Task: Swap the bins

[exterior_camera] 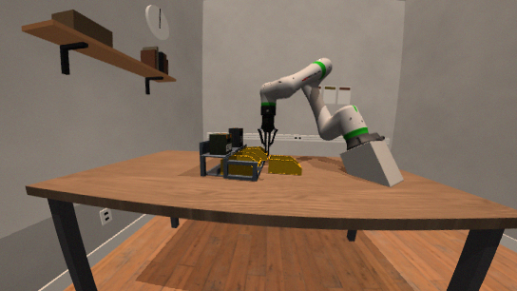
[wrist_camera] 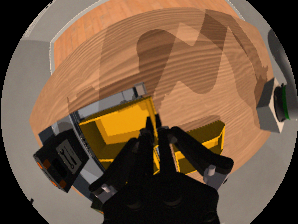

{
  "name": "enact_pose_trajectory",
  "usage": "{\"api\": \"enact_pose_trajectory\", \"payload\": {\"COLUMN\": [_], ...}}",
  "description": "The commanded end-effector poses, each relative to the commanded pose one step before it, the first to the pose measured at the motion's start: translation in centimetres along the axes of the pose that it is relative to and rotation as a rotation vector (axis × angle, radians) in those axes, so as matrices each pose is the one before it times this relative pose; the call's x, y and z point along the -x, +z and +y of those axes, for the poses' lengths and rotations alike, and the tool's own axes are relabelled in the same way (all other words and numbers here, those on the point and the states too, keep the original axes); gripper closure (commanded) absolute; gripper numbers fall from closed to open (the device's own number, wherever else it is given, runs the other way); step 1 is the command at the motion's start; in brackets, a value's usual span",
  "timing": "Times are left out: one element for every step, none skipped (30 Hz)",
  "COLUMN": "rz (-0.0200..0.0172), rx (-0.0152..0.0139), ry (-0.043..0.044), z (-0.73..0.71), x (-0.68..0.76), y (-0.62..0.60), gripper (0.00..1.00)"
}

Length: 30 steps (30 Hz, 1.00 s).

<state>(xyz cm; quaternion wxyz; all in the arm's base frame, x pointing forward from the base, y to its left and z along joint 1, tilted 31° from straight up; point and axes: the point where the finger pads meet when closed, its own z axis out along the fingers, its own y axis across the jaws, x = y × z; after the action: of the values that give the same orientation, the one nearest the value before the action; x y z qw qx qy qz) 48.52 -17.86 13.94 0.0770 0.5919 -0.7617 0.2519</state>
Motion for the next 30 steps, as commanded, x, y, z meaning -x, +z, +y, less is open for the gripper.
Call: {"api": "enact_pose_trajectory", "payload": {"rz": [-0.00014, 0.00000, 0.00000, 0.00000, 0.00000, 0.00000, 0.00000, 0.00000, 0.00000, 0.00000, 0.00000, 0.00000, 0.00000, 0.00000, 0.00000, 0.00000, 0.00000, 0.00000, 0.00000, 0.00000, 0.00000, 0.00000, 0.00000, 0.00000, 0.00000, 0.00000, 0.00000, 0.00000, 0.00000, 0.00000], "rx": [-0.00194, 0.00000, 0.00000, 0.00000, 0.00000, 0.00000, 0.00000, 0.00000, 0.00000, 0.00000, 0.00000, 0.00000, 0.00000, 0.00000, 0.00000, 0.00000, 0.00000, 0.00000, 0.00000, 0.00000, 0.00000, 0.00000, 0.00000, 0.00000, 0.00000, 0.00000, 0.00000, 0.00000, 0.00000, 0.00000], "ry": [0.00008, 0.00000, 0.00000, 0.00000, 0.00000, 0.00000, 0.00000, 0.00000, 0.00000, 0.00000, 0.00000, 0.00000, 0.00000, 0.00000, 0.00000, 0.00000, 0.00000, 0.00000, 0.00000, 0.00000, 0.00000, 0.00000, 0.00000, 0.00000, 0.00000, 0.00000, 0.00000, 0.00000, 0.00000, 0.00000], "z": [0.891, 0.277, 0.284, 0.290, 0.296, 0.302, 0.306, 0.000, 0.000, 0.311, 0.315, 0.318, 0.321, 0.323, 0.325, 0.327, 0.326, 0.325, 0.322, 0.318, 0.314, 0.309, 0.304, 0.298, 0.000, 0.000, 0.292, 0.286, 0.278, 0.272], "x": [0.010, 0.000, 0.000, 0.000, 0.000, 0.000, 0.000, 0.000, 0.000, 0.000, 0.000, 0.000, 0.000, 0.000, 0.000, 0.000, 0.000, 0.000, 0.000, 0.000, 0.000, 0.000, 0.000, 0.000, 0.000, 0.000, 0.000, 0.000, 0.000, 0.000], "y": [-0.080, 0.000, 0.000, 0.000, 0.000, -0.001, 0.000, 0.000, 0.000, 0.000, 0.000, 0.001, -0.001, 0.000, 0.001, -0.001, 0.000, 0.001, -0.001, 0.000, 0.000, -0.001, 0.000, 0.000, 0.000, 0.000, 0.000, 0.001, -0.001, 0.001], "gripper": [0.90, 0.90, 0.90, 0.90, 0.90, 0.90, 0.90, 0.90, 0.90, 0.90, 0.90, 0.90, 0.90, 0.90, 0.90, 0.90, 0.90, 0.90, 0.90, 0.90, 0.90, 0.90, 0.90, 0.90, 0.90, 0.90, 0.90, 0.90, 0.90, 0.90]}}
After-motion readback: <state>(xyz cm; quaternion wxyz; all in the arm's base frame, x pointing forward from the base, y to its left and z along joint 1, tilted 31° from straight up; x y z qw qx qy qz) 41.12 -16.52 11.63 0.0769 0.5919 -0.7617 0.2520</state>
